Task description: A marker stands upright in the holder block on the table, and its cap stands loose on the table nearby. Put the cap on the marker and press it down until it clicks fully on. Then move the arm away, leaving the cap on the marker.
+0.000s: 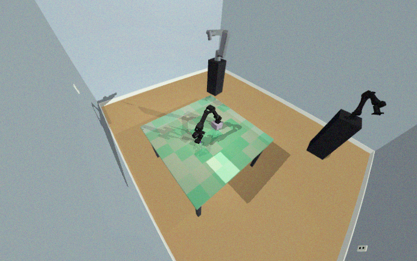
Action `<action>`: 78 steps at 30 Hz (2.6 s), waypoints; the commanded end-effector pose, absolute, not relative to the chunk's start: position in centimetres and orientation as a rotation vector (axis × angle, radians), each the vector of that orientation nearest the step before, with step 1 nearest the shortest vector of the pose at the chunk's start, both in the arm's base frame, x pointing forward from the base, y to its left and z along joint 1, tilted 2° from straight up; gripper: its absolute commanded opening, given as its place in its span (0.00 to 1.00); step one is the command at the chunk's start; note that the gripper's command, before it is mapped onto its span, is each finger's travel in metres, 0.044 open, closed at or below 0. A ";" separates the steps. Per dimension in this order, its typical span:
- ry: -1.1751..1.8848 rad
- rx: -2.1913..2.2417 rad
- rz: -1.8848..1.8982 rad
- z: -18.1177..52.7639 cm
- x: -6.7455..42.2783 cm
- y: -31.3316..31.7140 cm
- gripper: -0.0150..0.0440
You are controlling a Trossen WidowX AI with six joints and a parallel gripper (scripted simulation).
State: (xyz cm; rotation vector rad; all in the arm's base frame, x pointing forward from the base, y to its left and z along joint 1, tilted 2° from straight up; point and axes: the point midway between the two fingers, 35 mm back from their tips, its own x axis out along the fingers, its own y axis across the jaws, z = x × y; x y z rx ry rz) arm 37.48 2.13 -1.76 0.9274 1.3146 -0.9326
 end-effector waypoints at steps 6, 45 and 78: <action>1.298 0.935 -0.926 1.7 37.8 2.2 0.25; 1.298 0.926 -0.935 9.1 29.6 -7.3 0.25; 1.298 0.925 -0.936 6.2 28.5 -8.5 0.25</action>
